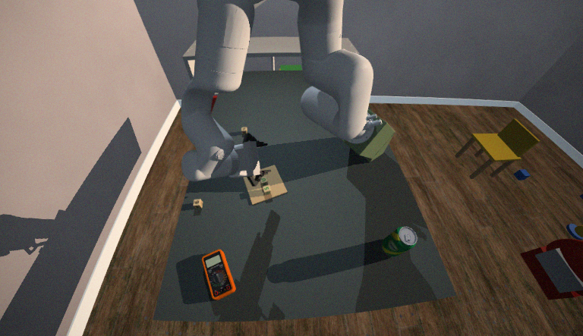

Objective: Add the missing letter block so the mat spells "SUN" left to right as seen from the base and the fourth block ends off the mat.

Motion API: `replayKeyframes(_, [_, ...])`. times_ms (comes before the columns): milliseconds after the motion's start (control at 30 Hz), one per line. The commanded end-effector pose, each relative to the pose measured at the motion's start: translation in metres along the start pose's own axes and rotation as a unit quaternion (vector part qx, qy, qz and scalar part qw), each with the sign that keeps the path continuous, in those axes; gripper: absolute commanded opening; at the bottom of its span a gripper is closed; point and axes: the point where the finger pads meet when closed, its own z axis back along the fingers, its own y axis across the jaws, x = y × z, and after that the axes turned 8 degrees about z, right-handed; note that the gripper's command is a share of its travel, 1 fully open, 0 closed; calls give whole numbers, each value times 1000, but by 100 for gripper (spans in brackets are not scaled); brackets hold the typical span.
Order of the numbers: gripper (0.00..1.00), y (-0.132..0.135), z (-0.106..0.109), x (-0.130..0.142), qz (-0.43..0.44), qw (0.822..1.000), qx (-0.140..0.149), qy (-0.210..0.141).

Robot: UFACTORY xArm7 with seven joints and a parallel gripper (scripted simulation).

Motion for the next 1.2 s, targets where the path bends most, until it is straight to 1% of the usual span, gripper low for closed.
replayKeyframes(0, [100,21,27,36,21,998,55,-39])
replayKeyframes(233, [100,42,73,85,47,986,125,-102])
replayKeyframes(300, [100,42,73,85,47,986,125,-102])
replayKeyframes(333, [100,49,95,105,56,978,151,-131])
replayKeyframes(433, [100,53,113,122,63,971,171,-157])
replayKeyframes(667, [100,58,171,171,78,943,221,-234])
replayKeyframes(800, [100,56,205,198,84,924,244,-281])
replayKeyframes(867, [100,56,205,198,84,924,244,-281])
replayKeyframes(900, [100,53,225,213,87,912,254,-309])
replayKeyframes(933, [100,51,238,221,88,905,260,-325])
replayKeyframes(967, [100,50,245,226,89,901,263,-335])
replayKeyframes(1033, [100,48,255,233,89,894,266,-349])
replayKeyframes(1167, [100,48,256,234,89,894,267,-350])
